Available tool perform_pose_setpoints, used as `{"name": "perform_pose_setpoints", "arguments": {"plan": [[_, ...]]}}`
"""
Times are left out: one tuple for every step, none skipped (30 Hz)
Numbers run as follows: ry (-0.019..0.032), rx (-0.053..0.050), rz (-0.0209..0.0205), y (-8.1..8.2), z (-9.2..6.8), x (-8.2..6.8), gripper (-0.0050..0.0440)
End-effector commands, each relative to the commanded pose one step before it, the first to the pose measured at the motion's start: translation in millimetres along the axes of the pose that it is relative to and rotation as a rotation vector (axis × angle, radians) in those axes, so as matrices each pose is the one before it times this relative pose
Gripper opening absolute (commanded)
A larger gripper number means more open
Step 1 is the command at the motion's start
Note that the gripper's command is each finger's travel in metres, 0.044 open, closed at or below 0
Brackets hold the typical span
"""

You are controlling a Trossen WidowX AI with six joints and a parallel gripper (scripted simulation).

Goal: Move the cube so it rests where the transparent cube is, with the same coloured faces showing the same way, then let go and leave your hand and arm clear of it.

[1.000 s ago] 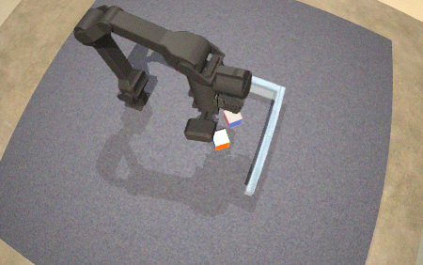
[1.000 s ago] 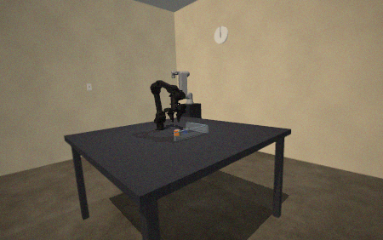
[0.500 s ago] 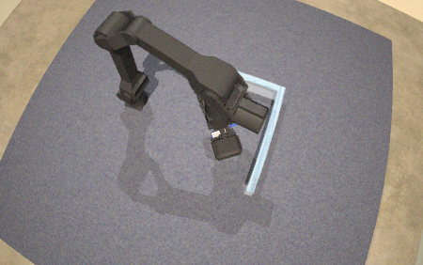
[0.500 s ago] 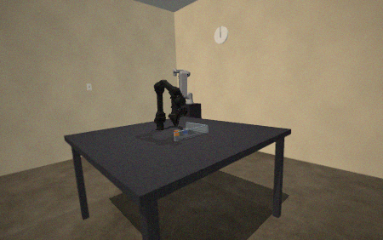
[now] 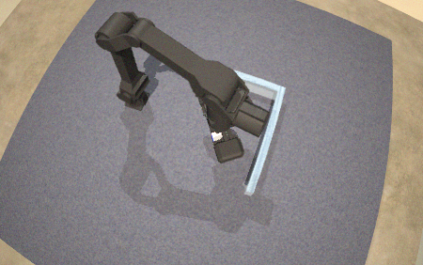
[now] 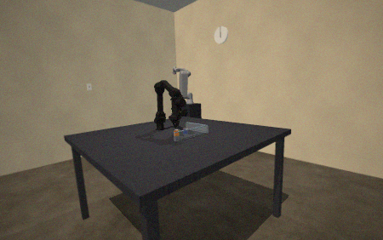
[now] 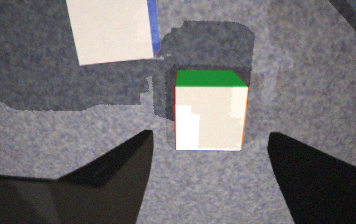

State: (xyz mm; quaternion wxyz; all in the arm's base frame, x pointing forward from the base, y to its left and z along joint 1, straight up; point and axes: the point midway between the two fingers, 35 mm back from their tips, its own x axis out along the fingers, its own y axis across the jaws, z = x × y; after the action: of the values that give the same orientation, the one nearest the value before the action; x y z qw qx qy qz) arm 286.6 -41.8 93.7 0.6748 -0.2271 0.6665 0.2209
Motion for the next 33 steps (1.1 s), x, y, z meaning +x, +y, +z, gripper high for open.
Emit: {"name": "perform_pose_setpoints", "arguments": {"plan": [[-0.00687, -0.007, -0.00332, 0.05, 0.27, 4.6, 0.028], [0.0, 0.0, 0.0, -0.08, 0.07, 1.63, 0.028], [0.0, 0.0, 0.0, -0.07, 0.07, 1.63, 0.028], [0.0, 0.0, 0.0, 0.0, 0.0, 0.0, 0.028], [0.0, 0.0, 0.0, 0.0, 0.0, 0.0, 0.028], [0.0, 0.0, 0.0, -0.06, 0.06, 1.63, 0.028], [0.0, 0.0, 0.0, -0.05, 0.05, 1.63, 0.028], [0.0, 0.0, 0.0, -0.05, 0.05, 1.63, 0.028], [0.0, 0.0, 0.0, -0.04, 0.04, 1.63, 0.028], [0.0, 0.0, 0.0, -0.03, 0.03, 1.63, 0.028], [0.0, 0.0, 0.0, -0.02, 0.02, 1.63, 0.028], [0.0, 0.0, 0.0, -0.02, 0.02, 1.63, 0.028], [0.0, 0.0, 0.0, -0.01, 0.01, 1.63, 0.028], [0.00001, 0.0, 0.00001, 0.0, 0.0, 1.63, 0.028], [0.00001, 0.0, 0.00001, 0.01, -0.01, 1.63, 0.028], [0.00001, 0.0, 0.00001, 0.01, -0.01, 1.63, 0.028], [0.00001, 0.0, 0.00001, 0.02, -0.02, 1.63, 0.028], [0.00001, 0.0, 0.00001, 0.03, -0.03, 1.63, 0.028], [0.00001, 0.0, 0.00001, 0.04, -0.04, 1.63, 0.028], [0.00001, 0.0, 0.00001, 0.04, -0.04, 1.63, 0.028], [0.0, 0.0, 0.0, 0.0, 0.0, 0.0, 0.028], [0.0, 0.0, 0.0, 0.0, 0.0, 0.0, 0.028], [0.00001, 0.0, 0.00001, 0.05, -0.05, 1.63, 0.028], [0.00001, 0.0, 0.00001, 0.06, -0.06, 1.63, 0.028], [0.00001, 0.0, 0.00001, 0.07, -0.07, 1.63, 0.028], [0.00001, 0.0, 0.00001, 0.07, -0.07, 1.62, 0.028], [0.00001, 0.0, 0.00001, 0.08, -0.08, 1.62, 0.028], [0.00001, 0.0, 0.00001, 0.09, -0.09, 1.62, 0.028], [0.00001, 0.0, 0.00001, 0.1, -0.1, 1.62, 0.028], [0.00001, 0.0, 0.00001, 0.1, -0.1, 1.62, 0.028], [0.00001, 0.0, 0.00001, 0.09, -0.09, 1.31, 0.028], [0.00001, 0.0, 0.00001, 0.06, -0.06, 0.78, 0.028], [0.0, 0.0, 0.0, 0.02, -0.02, 0.26, 0.028]]}}
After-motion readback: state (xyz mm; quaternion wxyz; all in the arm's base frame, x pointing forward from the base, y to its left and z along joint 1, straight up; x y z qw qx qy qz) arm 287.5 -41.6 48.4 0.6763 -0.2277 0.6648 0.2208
